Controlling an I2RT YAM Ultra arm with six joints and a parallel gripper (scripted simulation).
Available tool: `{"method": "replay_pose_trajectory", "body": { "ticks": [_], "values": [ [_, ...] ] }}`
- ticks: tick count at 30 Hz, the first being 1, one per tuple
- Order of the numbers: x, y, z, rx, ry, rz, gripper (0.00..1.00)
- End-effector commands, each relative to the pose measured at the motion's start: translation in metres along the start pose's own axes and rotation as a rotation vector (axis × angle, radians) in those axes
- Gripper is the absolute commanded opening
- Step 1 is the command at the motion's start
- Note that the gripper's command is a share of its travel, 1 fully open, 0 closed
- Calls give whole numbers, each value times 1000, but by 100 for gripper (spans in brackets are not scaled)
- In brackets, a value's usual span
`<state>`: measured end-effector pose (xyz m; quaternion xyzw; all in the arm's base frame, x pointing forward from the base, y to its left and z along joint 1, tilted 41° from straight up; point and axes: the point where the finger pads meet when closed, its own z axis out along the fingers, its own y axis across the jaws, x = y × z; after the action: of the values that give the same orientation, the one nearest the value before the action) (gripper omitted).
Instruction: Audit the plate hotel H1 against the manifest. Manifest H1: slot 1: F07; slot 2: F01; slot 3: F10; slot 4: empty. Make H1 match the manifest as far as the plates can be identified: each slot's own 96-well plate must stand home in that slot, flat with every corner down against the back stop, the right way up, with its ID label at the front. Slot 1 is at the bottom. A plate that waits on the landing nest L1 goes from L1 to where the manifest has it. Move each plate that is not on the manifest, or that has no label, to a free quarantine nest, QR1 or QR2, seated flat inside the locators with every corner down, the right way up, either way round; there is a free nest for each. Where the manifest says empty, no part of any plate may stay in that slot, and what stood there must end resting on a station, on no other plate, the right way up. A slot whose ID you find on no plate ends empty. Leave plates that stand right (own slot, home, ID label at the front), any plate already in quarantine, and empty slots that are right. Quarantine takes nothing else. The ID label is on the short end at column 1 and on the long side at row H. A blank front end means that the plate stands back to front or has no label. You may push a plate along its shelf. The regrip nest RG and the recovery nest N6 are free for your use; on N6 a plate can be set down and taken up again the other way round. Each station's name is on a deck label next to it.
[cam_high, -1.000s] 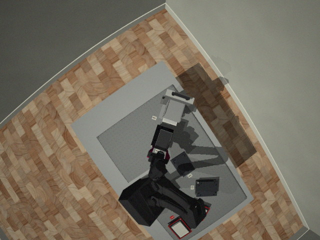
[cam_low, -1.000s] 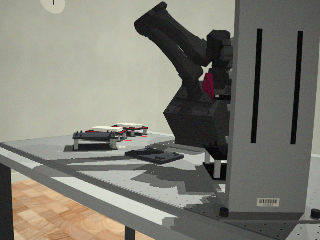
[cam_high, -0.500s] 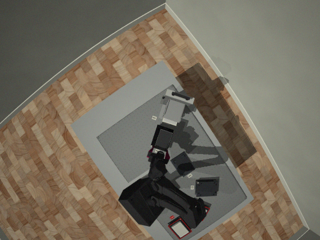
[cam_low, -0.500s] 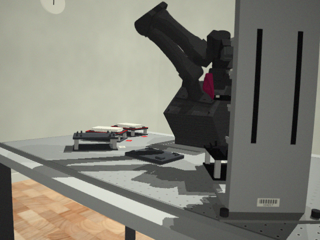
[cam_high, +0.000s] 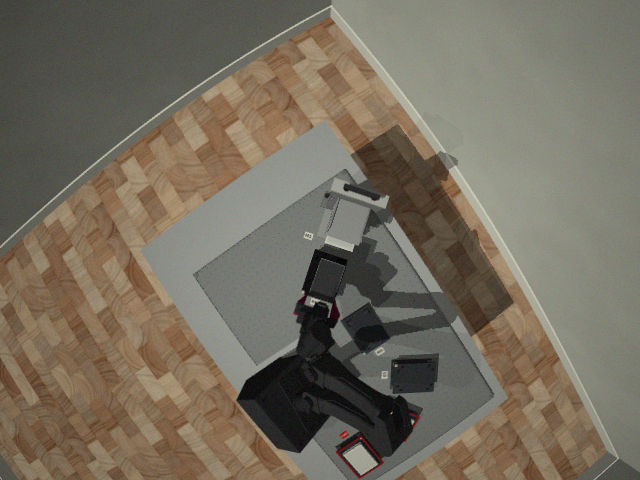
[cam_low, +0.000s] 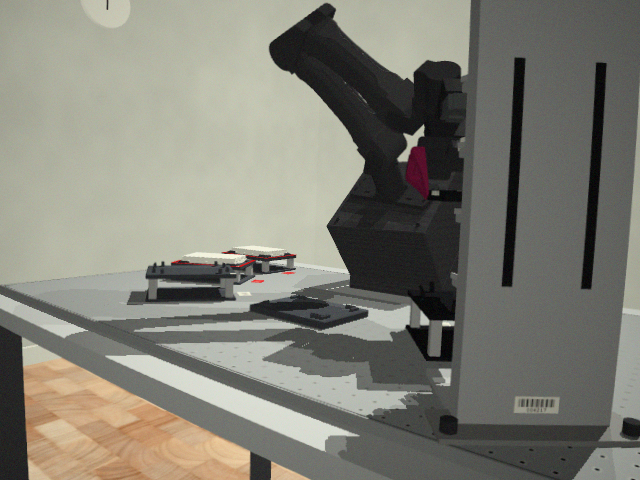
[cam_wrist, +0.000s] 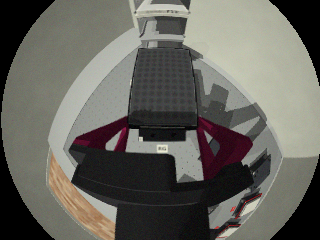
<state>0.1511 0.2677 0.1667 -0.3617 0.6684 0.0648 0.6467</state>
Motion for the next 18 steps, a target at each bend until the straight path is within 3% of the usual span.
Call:
{"method": "replay_pose_trajectory", "body": {
  "ticks": [1, 18],
  "values": [
    [-2, 1, 0, -4, -6, 5, 86],
    [-10, 1, 7, -4, -7, 6, 86]
  ]
}}
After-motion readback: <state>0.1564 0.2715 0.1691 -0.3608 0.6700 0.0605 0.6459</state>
